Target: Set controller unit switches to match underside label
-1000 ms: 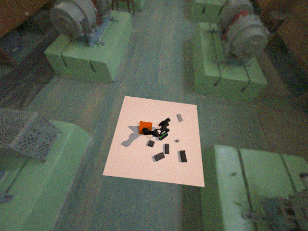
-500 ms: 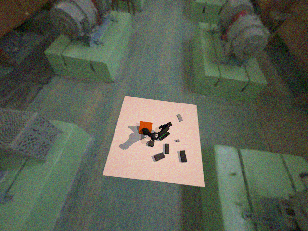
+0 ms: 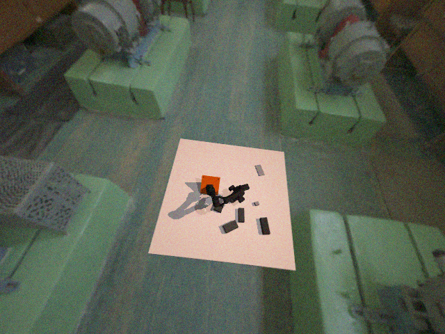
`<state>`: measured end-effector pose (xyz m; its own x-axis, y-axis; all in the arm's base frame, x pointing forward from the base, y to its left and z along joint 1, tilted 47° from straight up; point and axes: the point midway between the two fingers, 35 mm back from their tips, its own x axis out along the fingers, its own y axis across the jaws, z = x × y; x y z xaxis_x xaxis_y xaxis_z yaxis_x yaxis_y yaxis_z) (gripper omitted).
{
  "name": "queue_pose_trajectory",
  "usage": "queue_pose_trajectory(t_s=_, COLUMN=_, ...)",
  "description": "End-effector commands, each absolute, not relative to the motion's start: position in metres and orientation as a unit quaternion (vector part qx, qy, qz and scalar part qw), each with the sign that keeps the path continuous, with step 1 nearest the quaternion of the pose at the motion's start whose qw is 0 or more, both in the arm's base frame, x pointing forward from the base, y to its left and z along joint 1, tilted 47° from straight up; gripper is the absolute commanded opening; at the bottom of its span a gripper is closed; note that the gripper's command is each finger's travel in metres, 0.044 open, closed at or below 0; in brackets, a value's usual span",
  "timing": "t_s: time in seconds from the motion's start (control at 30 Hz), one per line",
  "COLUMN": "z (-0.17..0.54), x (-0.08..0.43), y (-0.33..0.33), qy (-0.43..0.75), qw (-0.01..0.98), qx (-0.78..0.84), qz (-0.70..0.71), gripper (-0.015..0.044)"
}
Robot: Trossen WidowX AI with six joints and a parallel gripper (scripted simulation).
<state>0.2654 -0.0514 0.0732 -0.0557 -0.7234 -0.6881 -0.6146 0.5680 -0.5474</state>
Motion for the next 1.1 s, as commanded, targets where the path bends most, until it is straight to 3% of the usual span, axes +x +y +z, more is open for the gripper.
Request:
queue_pose_trajectory(t_s=0.0, z=0.068, x=0.263, y=-0.057, qy=0.728, qw=0.507, qx=-0.46, qz=-0.05, gripper=0.0)
queue_pose_trajectory(t_s=1.07, z=0.045, x=0.26, y=-0.082, qy=0.728, qw=0.506, qx=-0.46, qz=-0.051, gripper=0.0)
